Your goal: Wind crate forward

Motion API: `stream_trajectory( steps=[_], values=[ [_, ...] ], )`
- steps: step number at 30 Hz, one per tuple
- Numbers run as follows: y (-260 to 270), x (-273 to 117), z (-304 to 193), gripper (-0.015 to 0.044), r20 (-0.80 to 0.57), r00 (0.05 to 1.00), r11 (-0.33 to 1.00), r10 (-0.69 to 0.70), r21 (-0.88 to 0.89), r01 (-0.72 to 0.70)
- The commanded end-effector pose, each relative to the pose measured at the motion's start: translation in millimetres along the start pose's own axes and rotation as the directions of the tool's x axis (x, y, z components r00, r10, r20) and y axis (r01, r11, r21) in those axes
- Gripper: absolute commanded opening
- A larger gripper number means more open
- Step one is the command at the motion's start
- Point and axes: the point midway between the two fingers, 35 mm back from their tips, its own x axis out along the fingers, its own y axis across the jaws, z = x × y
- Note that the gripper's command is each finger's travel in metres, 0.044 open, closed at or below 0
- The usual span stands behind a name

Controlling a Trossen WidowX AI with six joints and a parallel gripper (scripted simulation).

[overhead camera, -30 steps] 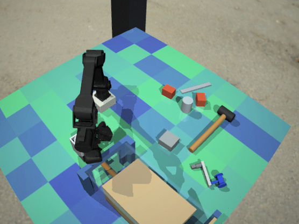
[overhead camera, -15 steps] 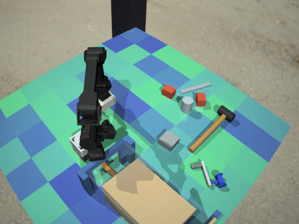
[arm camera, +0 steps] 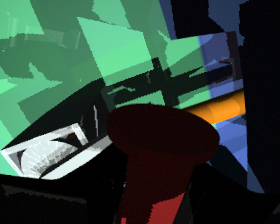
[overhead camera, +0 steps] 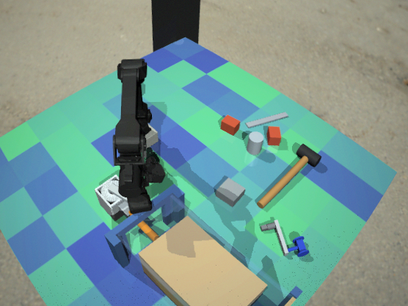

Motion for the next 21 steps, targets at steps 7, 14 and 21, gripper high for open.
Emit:
stream_trajectory(
  steps=[7,14,21],
  values=[
    [18,1,16,0.0000,0.024,0.999,1.000,0.023,-0.006,-0.023],
    [26,1,20,0.0000,0.025,0.999,1.000,0.024,-0.006,-0.024],
    [34,1,24,0.0000,0.025,0.999,1.000,0.025,-0.006,-0.025]
  ],
)
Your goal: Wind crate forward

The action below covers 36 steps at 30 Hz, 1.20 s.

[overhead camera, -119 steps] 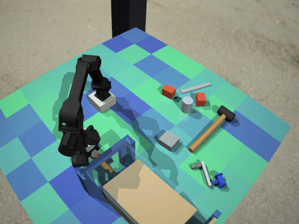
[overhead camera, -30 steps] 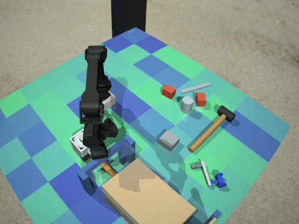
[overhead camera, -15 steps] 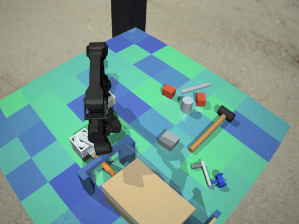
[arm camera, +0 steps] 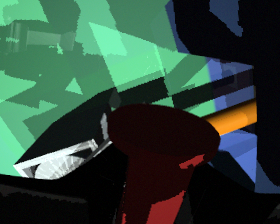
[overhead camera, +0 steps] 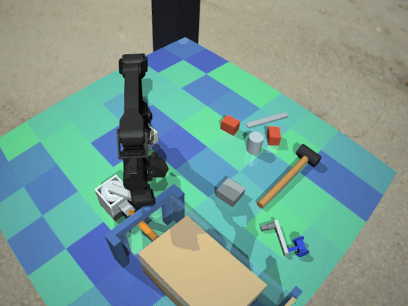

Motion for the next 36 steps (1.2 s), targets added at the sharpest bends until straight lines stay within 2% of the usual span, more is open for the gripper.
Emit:
stream_trajectory(
  steps=[1,36],
  values=[
    [20,1,12,0.0000,0.025,0.999,0.999,0.044,-0.008,-0.044],
    [66,-1,18,0.0000,0.025,0.999,0.999,0.048,-0.008,-0.048]
  ],
)
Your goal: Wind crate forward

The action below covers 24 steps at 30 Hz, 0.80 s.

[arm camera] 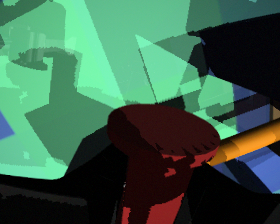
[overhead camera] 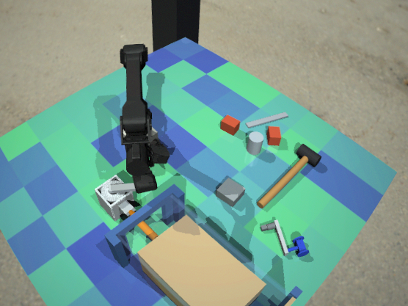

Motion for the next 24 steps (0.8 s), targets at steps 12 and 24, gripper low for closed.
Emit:
stream_trajectory(
  steps=[12,24],
  values=[
    [35,1,-2,0.0000,0.005,0.999,0.999,0.045,0.003,-0.045],
    [50,0,-7,0.0000,0.005,0.999,0.999,0.046,0.003,-0.046]
  ],
)
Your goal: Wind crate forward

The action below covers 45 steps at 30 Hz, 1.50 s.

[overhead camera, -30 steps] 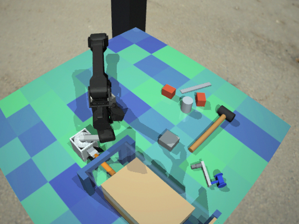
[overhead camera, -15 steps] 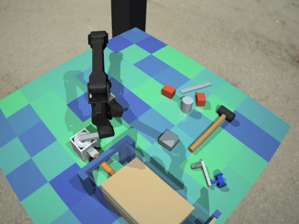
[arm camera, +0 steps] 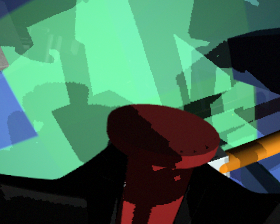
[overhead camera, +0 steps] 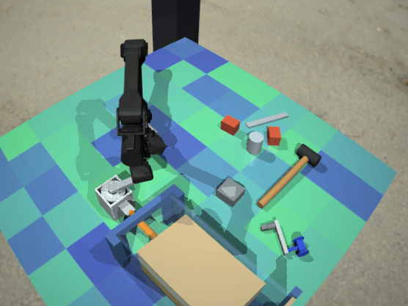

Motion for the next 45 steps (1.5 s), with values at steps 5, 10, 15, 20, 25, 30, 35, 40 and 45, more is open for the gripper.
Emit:
stream_trajectory(
  steps=[5,10,15,20,25,30,35,40,45],
  values=[
    [20,1,-7,0.0000,-0.008,1.000,1.000,0.029,0.010,-0.029],
    [26,1,-10,0.0000,-0.009,1.000,1.000,0.029,0.010,-0.029],
    [31,1,-13,0.0000,-0.009,1.000,1.000,0.030,0.010,-0.030],
    [37,1,-17,0.0000,-0.009,0.999,0.999,0.030,0.010,-0.030],
    [42,1,-21,0.0000,-0.010,0.999,0.999,0.031,0.010,-0.031],
    [47,0,-26,0.0000,-0.010,0.999,0.999,0.031,0.010,-0.031],
    [51,0,-31,0.0000,-0.011,0.999,0.999,0.032,0.010,-0.032],
    [55,0,-36,0.0000,-0.012,0.999,0.999,0.032,0.010,-0.032],
    [59,0,-41,0.0000,-0.012,0.999,0.999,0.033,0.010,-0.033]
  ],
)
